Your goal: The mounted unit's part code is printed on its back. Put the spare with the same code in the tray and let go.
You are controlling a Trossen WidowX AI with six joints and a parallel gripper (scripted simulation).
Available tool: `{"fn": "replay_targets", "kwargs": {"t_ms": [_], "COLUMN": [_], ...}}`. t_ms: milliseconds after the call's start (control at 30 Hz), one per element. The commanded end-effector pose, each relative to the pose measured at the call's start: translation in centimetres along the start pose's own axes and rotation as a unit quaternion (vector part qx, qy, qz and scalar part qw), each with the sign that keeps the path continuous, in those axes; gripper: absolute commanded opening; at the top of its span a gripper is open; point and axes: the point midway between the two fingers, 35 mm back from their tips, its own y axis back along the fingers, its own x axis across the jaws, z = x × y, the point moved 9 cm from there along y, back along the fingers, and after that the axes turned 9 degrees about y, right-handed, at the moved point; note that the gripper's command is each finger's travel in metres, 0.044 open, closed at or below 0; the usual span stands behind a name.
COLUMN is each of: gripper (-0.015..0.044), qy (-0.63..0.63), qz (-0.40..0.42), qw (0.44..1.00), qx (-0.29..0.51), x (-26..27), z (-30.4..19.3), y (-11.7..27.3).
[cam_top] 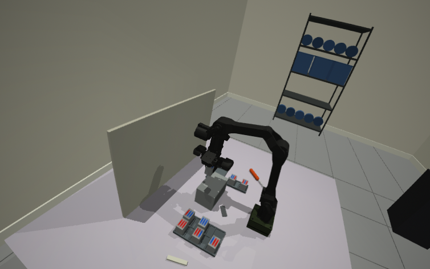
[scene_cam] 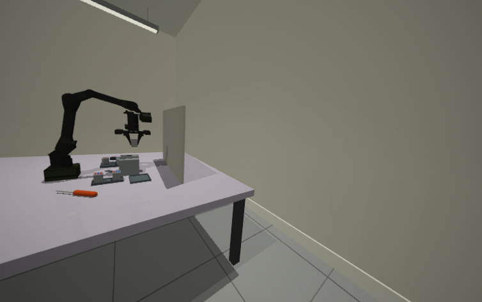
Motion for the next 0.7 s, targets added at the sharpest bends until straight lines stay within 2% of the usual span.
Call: {"fn": "replay_targets", "kwargs": {"t_ms": [0,667], "gripper": [0.0000,0.0000], "qy": [0.006,0.037], "qz": [-0.002,0.008], "qw": [1.000,0.999], "qx": [0.005,0.015], "x": [-0.7,-0.1], "z": [-2.8,-15.5], "y": [0.2,-0.3]}}
